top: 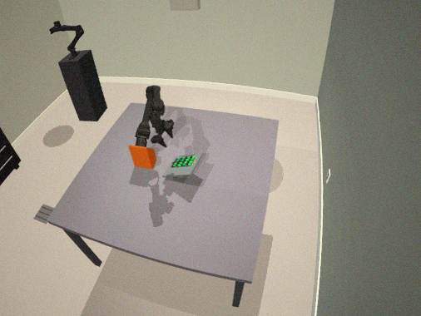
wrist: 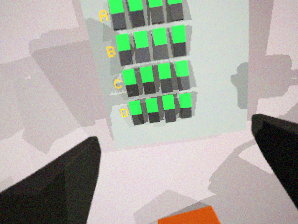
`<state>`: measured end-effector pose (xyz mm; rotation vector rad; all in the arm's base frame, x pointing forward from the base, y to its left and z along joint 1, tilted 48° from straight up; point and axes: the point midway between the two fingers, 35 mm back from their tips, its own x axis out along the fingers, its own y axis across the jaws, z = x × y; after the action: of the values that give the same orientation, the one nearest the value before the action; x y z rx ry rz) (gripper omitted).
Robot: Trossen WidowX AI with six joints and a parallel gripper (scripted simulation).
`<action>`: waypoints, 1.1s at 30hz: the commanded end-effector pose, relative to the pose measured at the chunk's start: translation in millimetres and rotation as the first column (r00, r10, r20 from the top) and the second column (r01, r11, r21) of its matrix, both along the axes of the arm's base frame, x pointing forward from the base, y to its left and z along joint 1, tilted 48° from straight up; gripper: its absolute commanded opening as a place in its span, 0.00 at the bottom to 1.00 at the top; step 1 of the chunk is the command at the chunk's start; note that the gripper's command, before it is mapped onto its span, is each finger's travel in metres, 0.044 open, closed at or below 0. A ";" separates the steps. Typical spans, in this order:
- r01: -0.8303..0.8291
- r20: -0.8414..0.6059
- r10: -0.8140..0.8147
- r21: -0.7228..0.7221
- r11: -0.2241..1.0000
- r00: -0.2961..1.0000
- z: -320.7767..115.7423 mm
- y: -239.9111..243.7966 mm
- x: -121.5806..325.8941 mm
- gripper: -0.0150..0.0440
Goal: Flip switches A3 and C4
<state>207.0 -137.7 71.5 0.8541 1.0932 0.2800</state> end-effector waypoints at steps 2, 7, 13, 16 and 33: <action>0.003 -0.001 -0.003 -0.005 1.000 1.000 -6.5 0.3 9.7 0.84; 0.016 0.020 -0.016 -0.005 1.000 1.000 -45.4 19.3 80.0 0.62; 0.020 0.029 -0.020 -0.002 1.000 0.999 -55.5 28.8 93.7 0.35; 0.034 0.043 -0.033 -0.003 0.999 0.999 -71.5 44.4 105.4 0.25; 0.035 0.045 -0.034 -0.002 0.999 0.998 -85.4 57.5 116.0 0.25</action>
<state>322.0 -83.2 -10.8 0.8554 1.0314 0.2691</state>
